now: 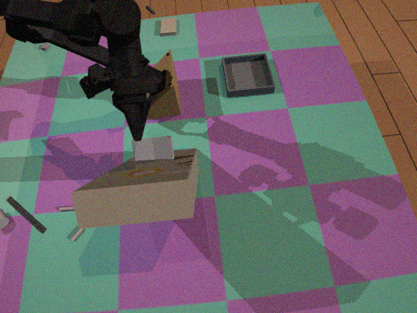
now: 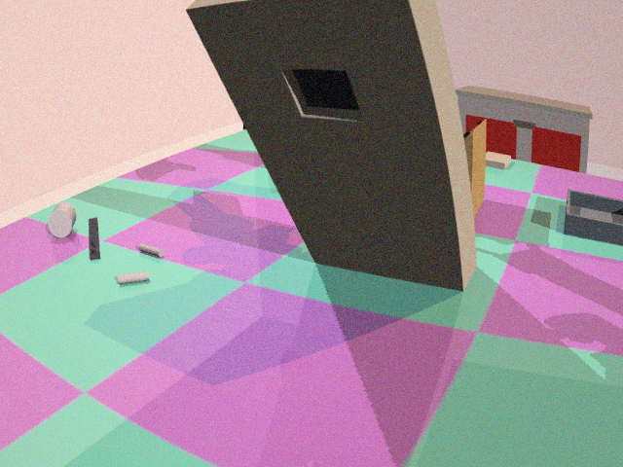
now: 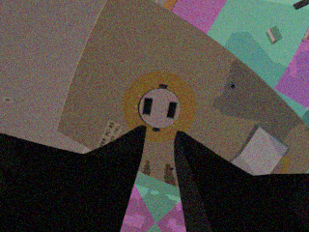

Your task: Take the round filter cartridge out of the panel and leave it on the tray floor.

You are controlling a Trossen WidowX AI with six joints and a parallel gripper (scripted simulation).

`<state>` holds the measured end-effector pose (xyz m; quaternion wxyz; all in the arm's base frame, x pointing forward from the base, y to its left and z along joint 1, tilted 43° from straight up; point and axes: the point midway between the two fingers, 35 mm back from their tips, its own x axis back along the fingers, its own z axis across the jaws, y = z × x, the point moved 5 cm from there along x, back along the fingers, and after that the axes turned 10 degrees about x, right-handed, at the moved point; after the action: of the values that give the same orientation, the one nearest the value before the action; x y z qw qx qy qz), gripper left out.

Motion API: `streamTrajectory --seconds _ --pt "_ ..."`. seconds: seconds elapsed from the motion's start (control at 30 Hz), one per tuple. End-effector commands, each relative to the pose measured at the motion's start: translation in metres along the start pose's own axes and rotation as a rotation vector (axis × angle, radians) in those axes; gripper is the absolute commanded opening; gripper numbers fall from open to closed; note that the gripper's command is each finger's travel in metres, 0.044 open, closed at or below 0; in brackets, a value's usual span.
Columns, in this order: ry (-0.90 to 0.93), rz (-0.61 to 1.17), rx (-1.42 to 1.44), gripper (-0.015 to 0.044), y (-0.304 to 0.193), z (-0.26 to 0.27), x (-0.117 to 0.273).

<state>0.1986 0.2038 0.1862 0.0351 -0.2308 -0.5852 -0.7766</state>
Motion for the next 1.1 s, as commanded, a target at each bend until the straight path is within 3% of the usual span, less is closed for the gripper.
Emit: streamTrajectory --seconds 0.0,1.07 --pt "-0.003 -0.002 0.011 0.0102 -0.003 -0.001 0.0" --pt "-0.002 -0.003 0.009 0.0102 -0.002 -0.001 -0.051"
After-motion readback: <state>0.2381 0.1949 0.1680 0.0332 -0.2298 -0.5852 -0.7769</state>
